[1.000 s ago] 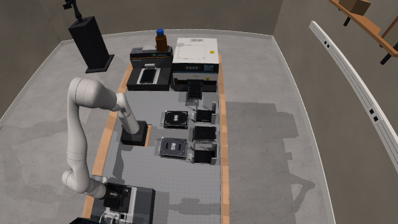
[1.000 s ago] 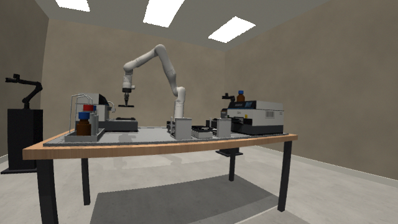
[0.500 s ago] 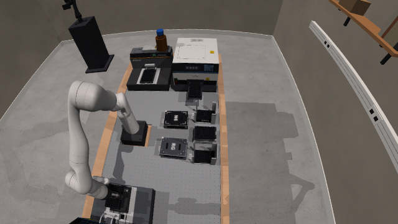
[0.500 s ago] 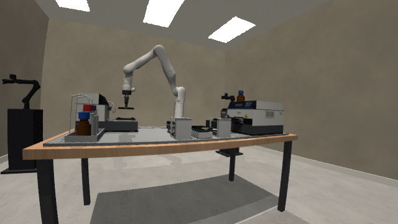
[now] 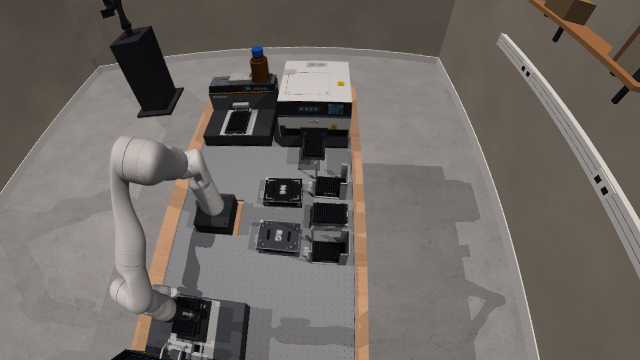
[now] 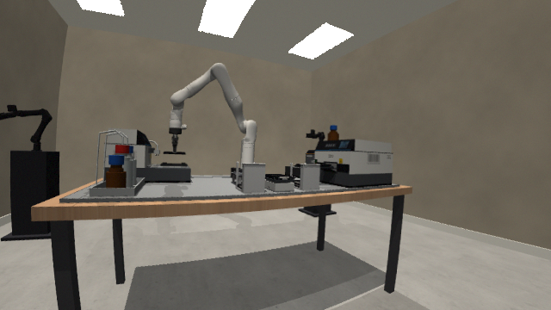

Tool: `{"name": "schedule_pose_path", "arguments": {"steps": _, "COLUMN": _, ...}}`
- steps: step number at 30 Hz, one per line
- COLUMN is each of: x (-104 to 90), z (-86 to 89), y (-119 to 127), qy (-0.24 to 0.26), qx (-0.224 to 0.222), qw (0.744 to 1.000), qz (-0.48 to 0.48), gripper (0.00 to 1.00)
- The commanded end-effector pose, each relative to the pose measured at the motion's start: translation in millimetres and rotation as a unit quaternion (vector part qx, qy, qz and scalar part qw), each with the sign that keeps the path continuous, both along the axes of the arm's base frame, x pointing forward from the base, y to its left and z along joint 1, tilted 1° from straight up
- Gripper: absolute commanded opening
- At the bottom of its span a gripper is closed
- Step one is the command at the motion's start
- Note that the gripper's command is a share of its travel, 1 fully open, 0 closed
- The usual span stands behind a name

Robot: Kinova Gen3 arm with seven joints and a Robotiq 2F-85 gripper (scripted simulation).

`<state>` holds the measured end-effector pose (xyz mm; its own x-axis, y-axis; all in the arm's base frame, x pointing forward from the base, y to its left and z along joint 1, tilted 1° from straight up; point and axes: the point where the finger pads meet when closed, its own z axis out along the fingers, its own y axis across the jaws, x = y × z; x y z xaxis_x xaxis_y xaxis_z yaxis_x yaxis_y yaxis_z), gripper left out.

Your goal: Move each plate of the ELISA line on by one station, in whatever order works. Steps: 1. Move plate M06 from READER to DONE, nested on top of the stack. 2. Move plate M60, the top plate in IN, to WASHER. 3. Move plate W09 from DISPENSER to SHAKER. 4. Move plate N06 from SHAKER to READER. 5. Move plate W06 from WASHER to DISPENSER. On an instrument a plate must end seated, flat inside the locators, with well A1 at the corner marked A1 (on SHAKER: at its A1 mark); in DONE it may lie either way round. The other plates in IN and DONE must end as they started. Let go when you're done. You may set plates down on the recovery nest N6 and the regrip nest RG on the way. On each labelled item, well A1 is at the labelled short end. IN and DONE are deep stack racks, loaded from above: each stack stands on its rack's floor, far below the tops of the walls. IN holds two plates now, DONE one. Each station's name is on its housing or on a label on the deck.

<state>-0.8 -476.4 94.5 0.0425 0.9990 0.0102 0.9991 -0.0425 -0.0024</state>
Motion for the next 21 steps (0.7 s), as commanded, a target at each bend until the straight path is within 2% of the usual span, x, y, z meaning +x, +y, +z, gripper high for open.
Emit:
{"name": "schedule_pose_path", "arguments": {"steps": 1, "x": 0.0, "z": -2.0, "y": 0, "qy": 0.0, "qx": -0.001, "qw": 1.0, "qz": 0.0, "gripper": 0.94}}
{"name": "schedule_pose_path", "arguments": {"steps": 21, "x": 0.0, "z": -25.9, "y": 0, "qy": 0.0, "qx": -0.001, "qw": 1.0, "qz": 0.0, "gripper": 0.94}}
